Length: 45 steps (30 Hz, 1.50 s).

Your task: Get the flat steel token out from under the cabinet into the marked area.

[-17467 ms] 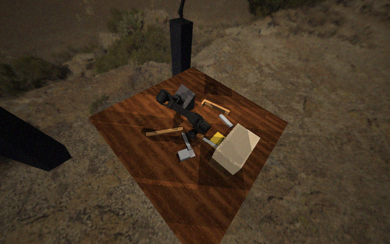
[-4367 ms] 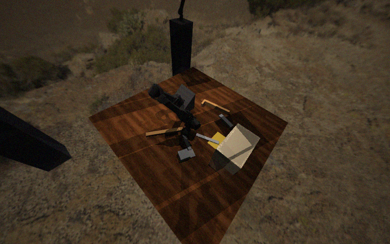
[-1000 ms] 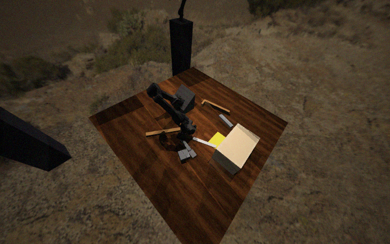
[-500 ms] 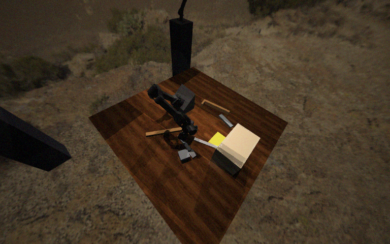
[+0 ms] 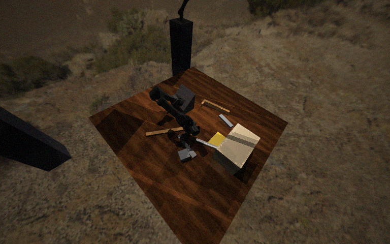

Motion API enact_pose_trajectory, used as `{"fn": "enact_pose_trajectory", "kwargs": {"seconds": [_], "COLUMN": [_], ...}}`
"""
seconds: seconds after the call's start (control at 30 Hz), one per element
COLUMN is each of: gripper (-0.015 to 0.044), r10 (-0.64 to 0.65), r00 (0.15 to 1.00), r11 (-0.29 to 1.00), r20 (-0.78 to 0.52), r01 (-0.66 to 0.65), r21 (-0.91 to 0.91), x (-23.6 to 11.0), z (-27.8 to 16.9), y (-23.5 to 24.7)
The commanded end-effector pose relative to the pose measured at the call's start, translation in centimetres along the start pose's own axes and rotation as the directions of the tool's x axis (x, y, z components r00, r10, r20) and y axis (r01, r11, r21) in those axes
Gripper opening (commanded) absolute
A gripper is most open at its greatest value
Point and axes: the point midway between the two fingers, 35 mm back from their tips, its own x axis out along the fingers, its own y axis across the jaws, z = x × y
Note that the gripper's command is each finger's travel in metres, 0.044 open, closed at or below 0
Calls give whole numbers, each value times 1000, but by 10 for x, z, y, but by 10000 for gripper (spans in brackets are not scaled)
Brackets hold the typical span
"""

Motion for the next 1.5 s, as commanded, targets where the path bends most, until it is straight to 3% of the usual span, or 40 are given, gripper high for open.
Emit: {"fn": "enact_pose_trajectory", "kwargs": {"seconds": [0.0,1.47], "gripper": [0,0], "r10": [-2,-2], "r00": [1000,1000], "r11": [1000,1000], "r20": [-2,0], "r01": [2,2], "r21": [3,7], "x": [0,-1], "z": [7,63], "y": [-1,-2]}}
